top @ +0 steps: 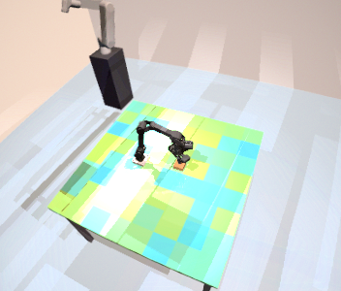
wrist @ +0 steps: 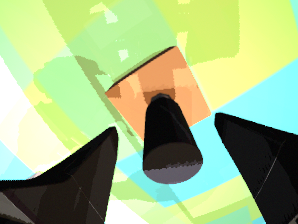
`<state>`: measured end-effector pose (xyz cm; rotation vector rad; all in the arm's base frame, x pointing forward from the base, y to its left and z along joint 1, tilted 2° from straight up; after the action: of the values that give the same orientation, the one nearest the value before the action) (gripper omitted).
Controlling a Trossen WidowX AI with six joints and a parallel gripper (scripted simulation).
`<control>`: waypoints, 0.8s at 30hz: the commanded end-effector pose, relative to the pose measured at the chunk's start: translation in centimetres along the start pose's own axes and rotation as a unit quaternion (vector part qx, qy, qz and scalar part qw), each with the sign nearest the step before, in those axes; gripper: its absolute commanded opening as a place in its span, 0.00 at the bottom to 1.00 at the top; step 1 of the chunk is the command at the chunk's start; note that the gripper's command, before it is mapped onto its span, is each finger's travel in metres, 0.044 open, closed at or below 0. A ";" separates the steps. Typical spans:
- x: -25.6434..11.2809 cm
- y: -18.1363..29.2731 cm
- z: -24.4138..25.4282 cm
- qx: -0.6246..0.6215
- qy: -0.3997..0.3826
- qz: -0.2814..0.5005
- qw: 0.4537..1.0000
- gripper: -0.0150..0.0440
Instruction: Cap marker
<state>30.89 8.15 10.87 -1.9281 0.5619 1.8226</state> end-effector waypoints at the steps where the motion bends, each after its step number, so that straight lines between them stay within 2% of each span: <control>1: 0.0 0.0 0.0 0.000 0.000 0.000 1.000 1.00; 4: -0.8 -0.1 -0.1 0.000 0.001 0.000 1.000 1.00; 10: -7.3 0.0 0.0 0.000 0.000 0.000 1.000 1.00; 14: -7.5 0.0 0.0 0.000 0.000 0.000 1.000 1.00; 16: -7.5 0.0 0.0 0.030 0.000 0.000 1.000 0.91; 19: -7.2 0.0 0.1 0.163 0.000 0.000 0.987 0.78; 24: -6.8 0.1 0.1 0.392 0.001 0.000 0.920 0.56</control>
<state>30.43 8.15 18.02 -1.6605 0.8490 1.5683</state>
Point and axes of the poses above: the point midway between the two fingers, 35 mm back from their tips, its own x axis out along the fingers, its own z axis across the jaws, y = z × x, the point moved 1 cm from there along -x, back along the fingers, and after that the axes turned 13 degrees about x, right-handed, at the moved point
